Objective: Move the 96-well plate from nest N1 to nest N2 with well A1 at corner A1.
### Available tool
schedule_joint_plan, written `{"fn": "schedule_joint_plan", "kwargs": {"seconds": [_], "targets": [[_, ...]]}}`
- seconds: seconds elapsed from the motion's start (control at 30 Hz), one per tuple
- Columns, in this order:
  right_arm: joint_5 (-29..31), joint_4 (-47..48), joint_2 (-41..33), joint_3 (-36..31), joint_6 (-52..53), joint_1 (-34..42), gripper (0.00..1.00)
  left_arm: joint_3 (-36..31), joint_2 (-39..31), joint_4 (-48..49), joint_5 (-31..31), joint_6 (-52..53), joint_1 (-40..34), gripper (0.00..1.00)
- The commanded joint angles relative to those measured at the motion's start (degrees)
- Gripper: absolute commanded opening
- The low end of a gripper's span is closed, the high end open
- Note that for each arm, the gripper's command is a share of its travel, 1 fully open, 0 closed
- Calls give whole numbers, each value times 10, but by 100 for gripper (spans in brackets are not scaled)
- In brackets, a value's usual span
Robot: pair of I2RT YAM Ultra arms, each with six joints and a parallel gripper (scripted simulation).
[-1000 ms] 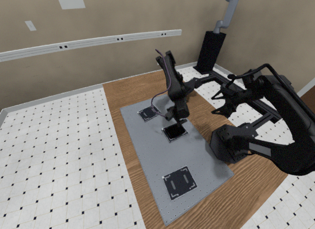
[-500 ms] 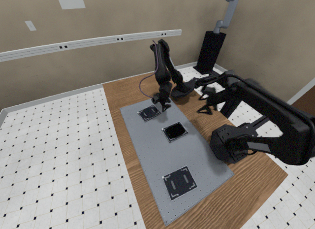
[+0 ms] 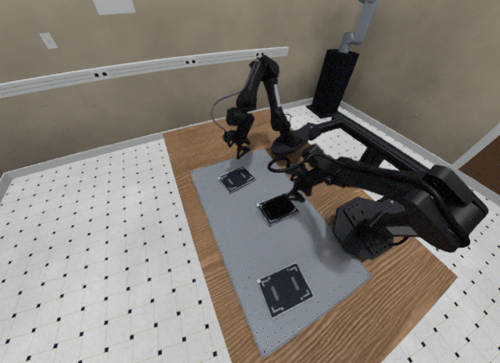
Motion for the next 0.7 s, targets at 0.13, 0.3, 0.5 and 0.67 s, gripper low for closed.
{"fn": "schedule_joint_plan", "kwargs": {"seconds": [0.13,0.3,0.5,0.67], "targets": [[-161,111,-159,-26,-236,-125,100,-54,22,151,46,113,66,100],[-280,141,-185,-22,-300,-230,100,-65,24,171,53,125,78,100],[-375,157,-175,-5,-339,-352,100,-68,27,176,55,127,81,100],[-462,172,-164,17,-372,-482,100,-69,27,177,56,128,80,100]]}}
